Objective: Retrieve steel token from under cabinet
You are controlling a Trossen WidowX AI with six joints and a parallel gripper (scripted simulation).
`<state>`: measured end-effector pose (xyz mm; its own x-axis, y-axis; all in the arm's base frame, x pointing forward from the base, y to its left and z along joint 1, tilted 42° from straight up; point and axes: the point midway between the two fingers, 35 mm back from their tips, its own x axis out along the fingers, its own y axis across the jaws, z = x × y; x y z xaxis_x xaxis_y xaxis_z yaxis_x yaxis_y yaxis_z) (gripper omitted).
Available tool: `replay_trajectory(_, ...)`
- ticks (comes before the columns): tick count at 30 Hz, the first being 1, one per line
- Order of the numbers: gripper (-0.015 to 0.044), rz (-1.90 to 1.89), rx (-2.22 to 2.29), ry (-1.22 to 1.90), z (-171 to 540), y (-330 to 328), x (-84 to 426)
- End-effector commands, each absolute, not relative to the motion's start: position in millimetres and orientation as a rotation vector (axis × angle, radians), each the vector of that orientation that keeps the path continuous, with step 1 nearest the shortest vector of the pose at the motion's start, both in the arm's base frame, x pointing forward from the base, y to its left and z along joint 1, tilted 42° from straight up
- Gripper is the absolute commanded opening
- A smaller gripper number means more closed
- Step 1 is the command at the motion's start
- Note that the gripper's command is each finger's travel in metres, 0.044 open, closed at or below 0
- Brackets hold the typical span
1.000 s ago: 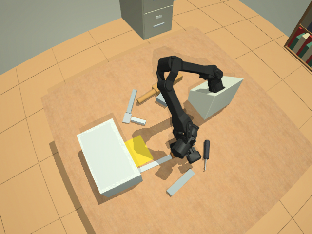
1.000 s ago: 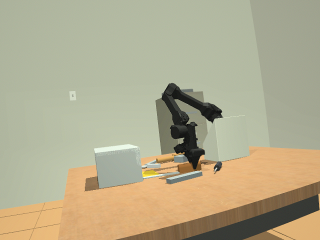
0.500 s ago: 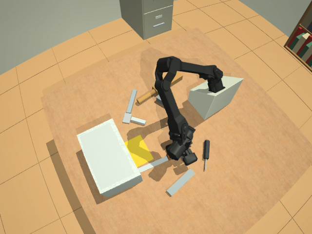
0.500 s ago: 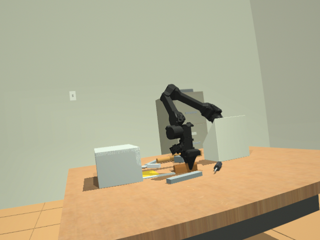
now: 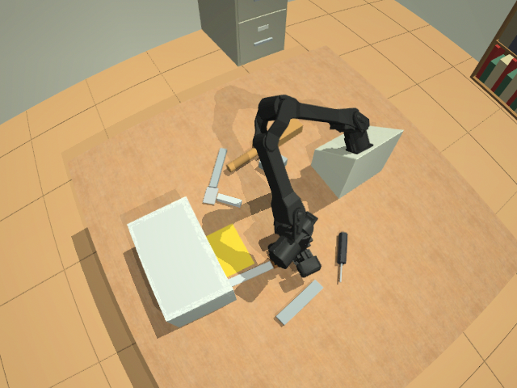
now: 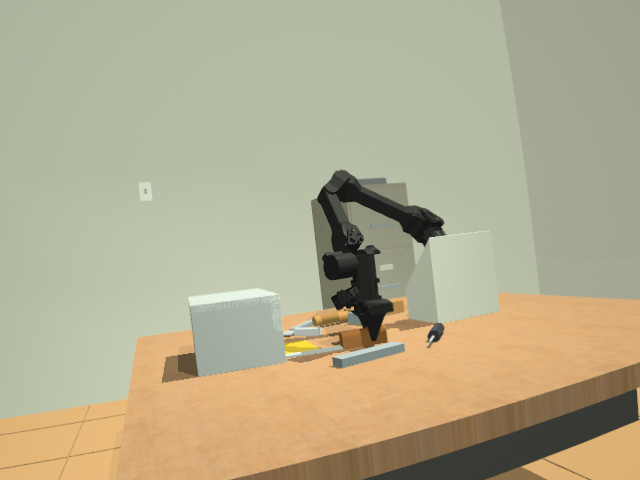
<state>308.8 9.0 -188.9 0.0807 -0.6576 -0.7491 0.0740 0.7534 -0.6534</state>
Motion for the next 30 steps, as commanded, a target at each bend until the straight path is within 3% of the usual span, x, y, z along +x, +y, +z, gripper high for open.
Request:
replay_trajectory(1,0.0000,-0.582,-0.521,1.395,-188.2,8.9,315.6)
replay_trajectory(30,0.0000,-0.583,-0.521,1.393,-183.6,8.4,349.7)
